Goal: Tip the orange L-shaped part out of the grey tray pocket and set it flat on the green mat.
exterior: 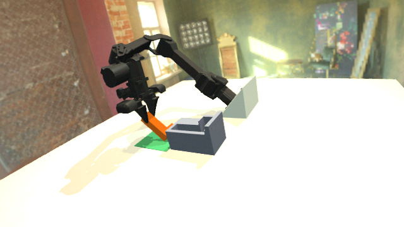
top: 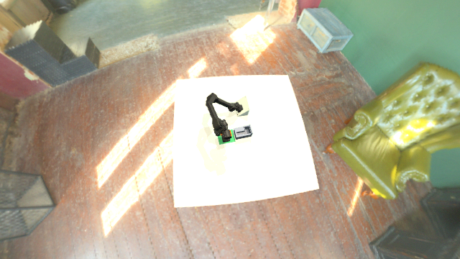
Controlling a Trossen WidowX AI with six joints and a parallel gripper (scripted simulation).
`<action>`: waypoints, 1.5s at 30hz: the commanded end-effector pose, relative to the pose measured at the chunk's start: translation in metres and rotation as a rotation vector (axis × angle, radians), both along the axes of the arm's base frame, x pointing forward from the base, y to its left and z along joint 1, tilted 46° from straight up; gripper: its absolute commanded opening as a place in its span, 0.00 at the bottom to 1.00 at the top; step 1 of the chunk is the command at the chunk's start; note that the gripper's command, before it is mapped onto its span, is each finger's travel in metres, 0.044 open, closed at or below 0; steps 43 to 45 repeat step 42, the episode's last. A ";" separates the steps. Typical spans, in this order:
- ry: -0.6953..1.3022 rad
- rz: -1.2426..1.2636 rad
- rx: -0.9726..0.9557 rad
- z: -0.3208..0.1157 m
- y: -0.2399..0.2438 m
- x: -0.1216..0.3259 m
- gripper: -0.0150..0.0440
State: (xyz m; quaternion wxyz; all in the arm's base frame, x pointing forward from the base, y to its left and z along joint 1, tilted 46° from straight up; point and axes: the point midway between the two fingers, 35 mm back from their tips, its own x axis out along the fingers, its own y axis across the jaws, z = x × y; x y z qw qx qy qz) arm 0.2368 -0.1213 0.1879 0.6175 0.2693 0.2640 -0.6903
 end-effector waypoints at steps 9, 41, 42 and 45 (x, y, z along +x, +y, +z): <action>0.000 0.000 0.000 0.000 0.000 0.000 0.65; 0.000 0.000 0.000 0.000 0.000 0.000 0.93; 0.000 0.000 0.000 0.000 0.000 0.000 0.93; 0.000 0.000 0.000 0.000 0.000 0.000 0.93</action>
